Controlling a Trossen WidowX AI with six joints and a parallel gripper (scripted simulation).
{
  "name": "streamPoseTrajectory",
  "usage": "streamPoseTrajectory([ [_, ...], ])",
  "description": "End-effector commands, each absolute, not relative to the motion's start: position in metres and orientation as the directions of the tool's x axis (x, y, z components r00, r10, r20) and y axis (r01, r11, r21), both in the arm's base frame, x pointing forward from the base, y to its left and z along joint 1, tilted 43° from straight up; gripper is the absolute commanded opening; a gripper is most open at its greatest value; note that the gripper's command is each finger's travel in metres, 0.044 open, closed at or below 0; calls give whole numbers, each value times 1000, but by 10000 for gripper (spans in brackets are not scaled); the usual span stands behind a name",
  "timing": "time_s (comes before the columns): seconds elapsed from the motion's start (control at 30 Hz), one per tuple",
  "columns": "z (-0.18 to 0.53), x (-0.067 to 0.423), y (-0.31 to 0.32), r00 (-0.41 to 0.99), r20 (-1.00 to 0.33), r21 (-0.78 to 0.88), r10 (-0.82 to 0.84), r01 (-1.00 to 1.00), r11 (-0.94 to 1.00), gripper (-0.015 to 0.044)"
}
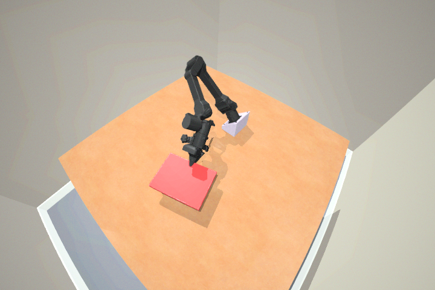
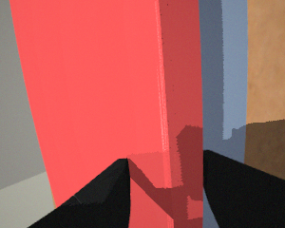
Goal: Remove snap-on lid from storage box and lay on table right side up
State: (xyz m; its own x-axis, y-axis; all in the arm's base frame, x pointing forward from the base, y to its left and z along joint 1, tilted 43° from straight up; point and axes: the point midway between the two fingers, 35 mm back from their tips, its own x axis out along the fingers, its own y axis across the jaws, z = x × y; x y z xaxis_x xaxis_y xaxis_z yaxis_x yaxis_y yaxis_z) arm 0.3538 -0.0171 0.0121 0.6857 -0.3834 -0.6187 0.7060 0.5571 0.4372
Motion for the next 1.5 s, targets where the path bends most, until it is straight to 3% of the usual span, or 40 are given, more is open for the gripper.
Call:
streamPoseTrajectory([
  [0.0,14,354,-15,688,-616,440,-383,704,558,0],
  [1.47,21,354,-9,688,-616,440,-383,704,558,0],
])
